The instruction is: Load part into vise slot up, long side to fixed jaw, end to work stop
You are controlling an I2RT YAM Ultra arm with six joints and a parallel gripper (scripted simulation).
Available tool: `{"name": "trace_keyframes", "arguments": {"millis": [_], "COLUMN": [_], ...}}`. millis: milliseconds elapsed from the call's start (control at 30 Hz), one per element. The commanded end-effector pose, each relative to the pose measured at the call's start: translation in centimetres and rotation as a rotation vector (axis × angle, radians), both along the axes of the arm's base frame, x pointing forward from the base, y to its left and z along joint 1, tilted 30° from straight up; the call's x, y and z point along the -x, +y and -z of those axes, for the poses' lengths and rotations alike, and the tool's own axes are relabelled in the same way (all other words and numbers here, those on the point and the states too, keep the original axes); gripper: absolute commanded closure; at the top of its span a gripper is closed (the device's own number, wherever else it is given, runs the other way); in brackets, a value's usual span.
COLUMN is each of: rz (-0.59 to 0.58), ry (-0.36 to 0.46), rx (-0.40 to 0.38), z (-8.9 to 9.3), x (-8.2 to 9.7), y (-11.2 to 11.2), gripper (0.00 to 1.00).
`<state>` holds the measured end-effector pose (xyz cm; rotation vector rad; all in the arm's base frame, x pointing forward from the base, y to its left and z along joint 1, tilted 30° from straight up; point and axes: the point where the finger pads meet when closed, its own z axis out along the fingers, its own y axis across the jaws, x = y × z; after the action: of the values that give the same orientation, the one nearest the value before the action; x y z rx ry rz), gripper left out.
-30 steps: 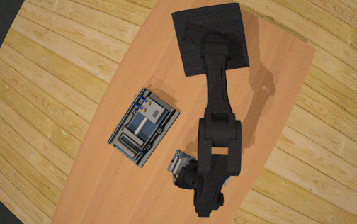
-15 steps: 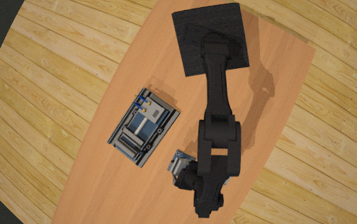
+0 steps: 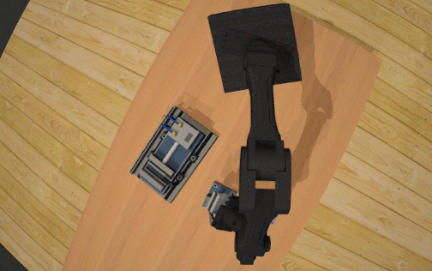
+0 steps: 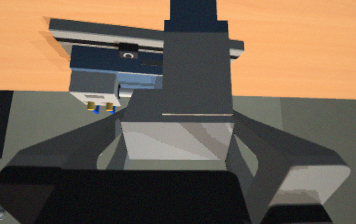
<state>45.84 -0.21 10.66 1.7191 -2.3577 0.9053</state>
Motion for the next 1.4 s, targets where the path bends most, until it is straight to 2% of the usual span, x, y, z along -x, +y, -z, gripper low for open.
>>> {"name": "trace_keyframes", "arguments": {"millis": [0,400,433,533,633,1000,1100,1367], "rz": [0.01,0.008,0.007,0.006,0.006,0.004,0.004,0.003], "ry": [-0.027,-0.029,-0.038,-0.022,-0.032,-0.035,-0.023,-0.03], "rx": [0.024,0.024,0.022,0.026,0.023,0.023,0.025,0.024], "z": [-1.75,-1.81,-2.22,-1.5,-1.96,-2.09,-1.52,-1.84], "x": [-0.24,-0.58,-0.61,-0.7,-0.78,-0.97,-1.02,-1.1], "y": [-0.26,-0.06,-0.04,0.01,0.06,0.17,0.2,0.25], "gripper": [1.0,1.0,1.0,1.0,1.0,1.0,1.0,1.0]}}
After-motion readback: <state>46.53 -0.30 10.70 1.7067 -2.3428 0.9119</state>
